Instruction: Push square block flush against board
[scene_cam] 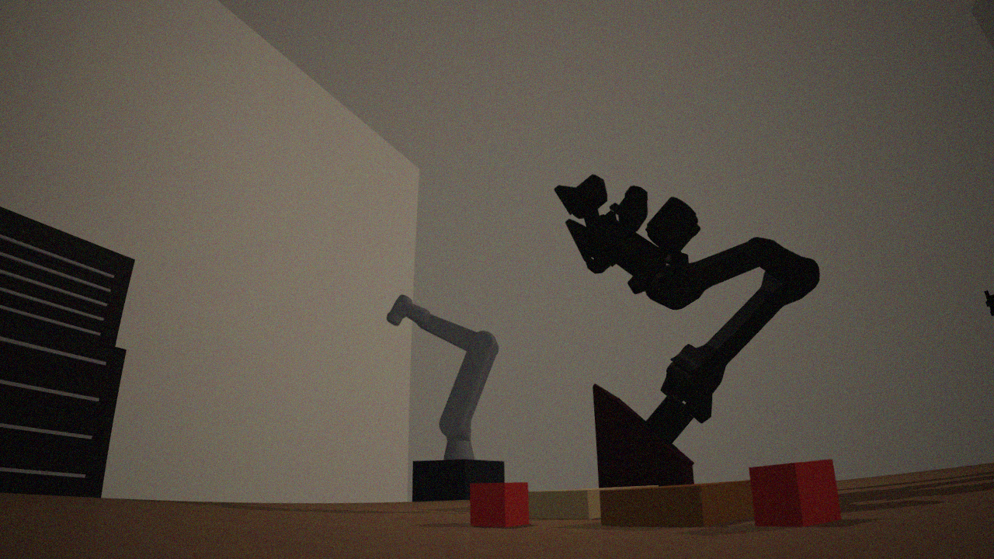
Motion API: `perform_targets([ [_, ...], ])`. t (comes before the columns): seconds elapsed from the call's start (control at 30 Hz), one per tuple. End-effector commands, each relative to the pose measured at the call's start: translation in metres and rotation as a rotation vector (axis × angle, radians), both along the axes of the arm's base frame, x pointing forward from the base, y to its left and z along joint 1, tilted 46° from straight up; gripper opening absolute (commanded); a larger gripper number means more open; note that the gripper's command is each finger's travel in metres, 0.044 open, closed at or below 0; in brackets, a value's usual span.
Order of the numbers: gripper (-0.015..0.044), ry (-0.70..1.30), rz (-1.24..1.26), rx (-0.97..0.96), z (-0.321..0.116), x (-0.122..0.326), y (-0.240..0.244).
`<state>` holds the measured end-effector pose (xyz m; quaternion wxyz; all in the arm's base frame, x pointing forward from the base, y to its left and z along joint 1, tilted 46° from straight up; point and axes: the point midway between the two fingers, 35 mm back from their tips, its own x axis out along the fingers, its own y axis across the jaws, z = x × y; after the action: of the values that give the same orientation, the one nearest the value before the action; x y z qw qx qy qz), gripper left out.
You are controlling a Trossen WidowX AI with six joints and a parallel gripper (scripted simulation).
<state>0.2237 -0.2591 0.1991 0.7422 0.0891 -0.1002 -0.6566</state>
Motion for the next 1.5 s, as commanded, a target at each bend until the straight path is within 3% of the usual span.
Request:
perform_targets([
  [0.0, 0.0374, 0.0, 0.0, 0.0, 0.0, 0.0, 0.0],
  [0.47, 0.0006, 0.279, 0.236, 0.104, -0.042, 0.042, 0.017],
  [0.97, 0.0, 0.6, 0.594, 0.295, -0.112, 0.079, 0.06],
  [1.47, 0.0, 0.867, 0.955, 0.548, -0.179, 0.079, 0.124],
])
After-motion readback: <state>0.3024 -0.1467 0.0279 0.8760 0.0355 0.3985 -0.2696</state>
